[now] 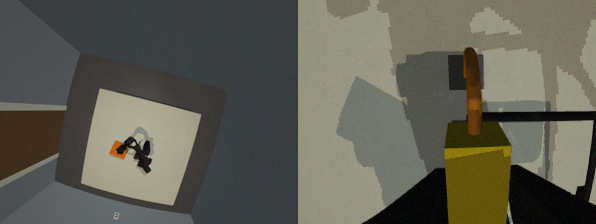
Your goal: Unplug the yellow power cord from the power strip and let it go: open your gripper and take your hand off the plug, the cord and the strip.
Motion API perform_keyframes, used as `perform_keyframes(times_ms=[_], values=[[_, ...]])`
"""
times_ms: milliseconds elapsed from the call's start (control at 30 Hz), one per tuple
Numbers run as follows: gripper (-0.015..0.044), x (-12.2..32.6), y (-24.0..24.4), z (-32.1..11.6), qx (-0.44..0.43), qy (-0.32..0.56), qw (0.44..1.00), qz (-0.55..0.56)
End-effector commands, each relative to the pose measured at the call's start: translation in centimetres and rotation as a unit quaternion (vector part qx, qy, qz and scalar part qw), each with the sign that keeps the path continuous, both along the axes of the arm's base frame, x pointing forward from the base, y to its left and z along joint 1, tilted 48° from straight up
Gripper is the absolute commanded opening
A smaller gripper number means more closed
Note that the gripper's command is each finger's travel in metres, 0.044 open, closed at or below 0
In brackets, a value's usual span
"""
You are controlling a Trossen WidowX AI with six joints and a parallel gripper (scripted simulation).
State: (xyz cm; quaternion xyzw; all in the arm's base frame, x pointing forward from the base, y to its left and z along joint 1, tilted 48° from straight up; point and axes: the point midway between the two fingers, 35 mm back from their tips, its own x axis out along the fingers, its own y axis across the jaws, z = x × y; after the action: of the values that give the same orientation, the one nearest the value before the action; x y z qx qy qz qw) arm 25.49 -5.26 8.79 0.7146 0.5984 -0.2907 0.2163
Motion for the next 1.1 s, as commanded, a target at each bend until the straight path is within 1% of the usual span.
perform_keyframes(times_ms=[0, 433, 533, 867, 967, 1000, 1067], values=[[0.0, -0.1, -0.9, -0.7, -0.005, 0.001, 1.0, -0.001], [0.0, -0.4, -2.4, -2.2, -0.006, 0.002, 1.0, -0.002], [0.0079, -0.3, -1.8, -1.8, -0.002, 0.002, 1.0, -0.003], [0.0341, -0.3, -1.8, -1.8, -0.002, 0.002, 1.0, -0.003], [0.042, -0.4, -3.0, -2.6, -0.004, 0.002, 1.0, -0.004], [0.044, -0.6, -3.7, -3.1, -0.004, 0.002, 1.0, -0.004], [0.044, -1.0, -5.5, -4.4, -0.004, 0.002, 1.0, -0.004]])
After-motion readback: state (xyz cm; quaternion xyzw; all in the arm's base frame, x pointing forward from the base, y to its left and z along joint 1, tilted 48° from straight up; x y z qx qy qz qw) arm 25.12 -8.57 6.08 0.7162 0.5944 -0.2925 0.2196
